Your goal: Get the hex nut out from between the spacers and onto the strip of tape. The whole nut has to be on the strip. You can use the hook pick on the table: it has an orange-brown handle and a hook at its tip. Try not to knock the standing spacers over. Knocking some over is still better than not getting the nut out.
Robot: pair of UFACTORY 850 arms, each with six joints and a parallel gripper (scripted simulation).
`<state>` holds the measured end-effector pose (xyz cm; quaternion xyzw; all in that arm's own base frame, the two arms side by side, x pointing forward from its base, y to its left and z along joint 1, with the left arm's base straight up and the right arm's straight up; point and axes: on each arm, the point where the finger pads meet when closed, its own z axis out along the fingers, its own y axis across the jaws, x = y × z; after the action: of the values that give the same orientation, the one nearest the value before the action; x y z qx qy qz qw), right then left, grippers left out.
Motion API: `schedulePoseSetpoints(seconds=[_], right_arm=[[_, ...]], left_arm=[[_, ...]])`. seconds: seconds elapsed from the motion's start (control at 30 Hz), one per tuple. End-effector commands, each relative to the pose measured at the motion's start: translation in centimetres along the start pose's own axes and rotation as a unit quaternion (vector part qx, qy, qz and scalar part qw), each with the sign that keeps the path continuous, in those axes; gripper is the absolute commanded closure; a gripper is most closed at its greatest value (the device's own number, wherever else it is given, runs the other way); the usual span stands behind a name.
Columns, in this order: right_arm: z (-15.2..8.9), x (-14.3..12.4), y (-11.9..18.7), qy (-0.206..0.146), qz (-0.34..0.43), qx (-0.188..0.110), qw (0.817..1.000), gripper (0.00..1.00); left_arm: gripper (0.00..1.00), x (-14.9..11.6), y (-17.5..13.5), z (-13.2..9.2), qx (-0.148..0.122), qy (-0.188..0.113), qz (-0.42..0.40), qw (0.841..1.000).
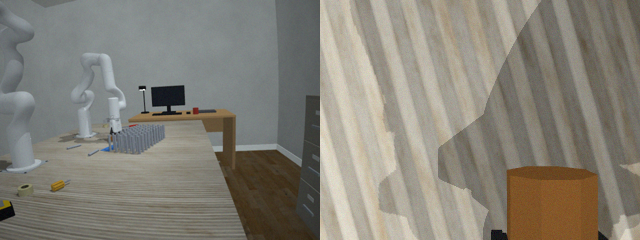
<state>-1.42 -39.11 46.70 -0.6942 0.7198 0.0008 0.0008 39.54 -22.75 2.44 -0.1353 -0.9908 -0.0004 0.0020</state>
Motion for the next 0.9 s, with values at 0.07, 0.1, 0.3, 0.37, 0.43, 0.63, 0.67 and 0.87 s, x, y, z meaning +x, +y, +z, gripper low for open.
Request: schedulePoseSetpoints(seconds=[0.07, 0.1, 0.3, 0.37, 0.43, 0.63, 0.67, 0.87], right_arm=[[-0.1, 0.0, 0.0, 0.001, 0.000, 0.000, 1.000, 0.00], [-0.1, 0.0, 0.0, 0.001, 0.000, 0.000, 1.000, 0.00], [-0.1, 0.0, 0.0, 0.001, 0.000, 0.000, 1.000, 0.00], [-0.1, 0.0, 0.0, 0.001, 0.000, 0.000, 1.000, 0.00], [-0.1, 0.0, 0.0, 0.001, 0.000, 0.000, 1.000, 0.00], [-0.1, 0.0, 0.0, 0.001, 0.000, 0.000, 1.000, 0.00], [-0.1, 0.0, 0.0, 0.001, 0.000, 0.000, 1.000, 0.00], [-0.1, 0.0, 0.0, 0.001, 0.000, 0.000, 1.000, 0.00]], left_arm=[[1.00, 0.8, 0.1, -0.1, 0.000, -0.001, 0.000, 1.000], [1.00, 0.9, 0.2, -0.1, 0.000, -0.001, 0.000, 1.000], [1.00, 1.8, 0.3, 0.0, 0.000, -0.001, 0.000, 1.000], [1.00, 2.0, 0.4, 0.0, 0.000, -0.001, 0.000, 1.000], [1.00, 2.1, 0.4, 0.0, 0.000, -0.001, 0.000, 1.000], [1.00, 2.4, 0.4, 0.0, 0.000, -0.001, 0.000, 1.000], [1.00, 2.4, 0.4, 0.0, 0.000, -0.001, 0.000, 1.000], [1.00, 2.5, 0.4, 0.0, 0.000, -0.001, 0.000, 1.000]])
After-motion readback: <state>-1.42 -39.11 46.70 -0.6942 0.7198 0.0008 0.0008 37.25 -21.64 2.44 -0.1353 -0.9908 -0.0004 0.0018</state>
